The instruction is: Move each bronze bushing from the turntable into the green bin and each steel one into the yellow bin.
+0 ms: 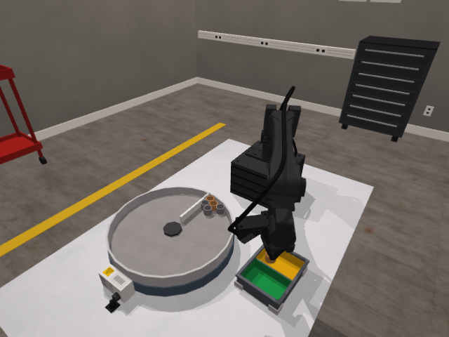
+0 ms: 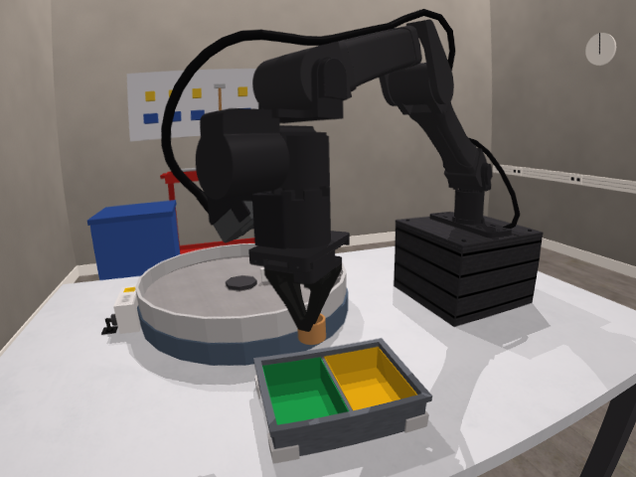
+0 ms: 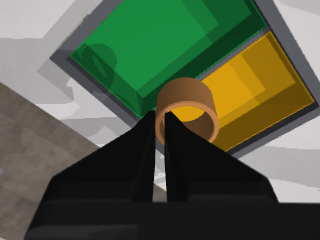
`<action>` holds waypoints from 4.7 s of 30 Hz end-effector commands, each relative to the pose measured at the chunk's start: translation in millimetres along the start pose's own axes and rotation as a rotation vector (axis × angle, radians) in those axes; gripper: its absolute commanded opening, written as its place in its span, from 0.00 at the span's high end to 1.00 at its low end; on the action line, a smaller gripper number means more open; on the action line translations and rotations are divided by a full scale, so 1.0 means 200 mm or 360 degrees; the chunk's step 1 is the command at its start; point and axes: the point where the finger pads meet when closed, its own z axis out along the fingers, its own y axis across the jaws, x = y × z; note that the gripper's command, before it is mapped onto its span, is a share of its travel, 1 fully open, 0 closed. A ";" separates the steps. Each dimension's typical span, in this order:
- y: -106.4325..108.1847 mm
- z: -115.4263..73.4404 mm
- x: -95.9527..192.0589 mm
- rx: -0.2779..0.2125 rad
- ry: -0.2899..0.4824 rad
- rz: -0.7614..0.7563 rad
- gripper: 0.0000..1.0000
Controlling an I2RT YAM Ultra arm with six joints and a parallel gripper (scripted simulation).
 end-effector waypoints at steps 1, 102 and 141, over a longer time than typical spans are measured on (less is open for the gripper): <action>0.02 -0.05 0.00 -0.0016 -0.0026 0.0002 1.00; 0.07 0.18 -0.02 -0.0084 -0.0045 0.0006 1.00; 0.05 0.21 -0.02 -0.0061 -0.0039 0.0006 1.00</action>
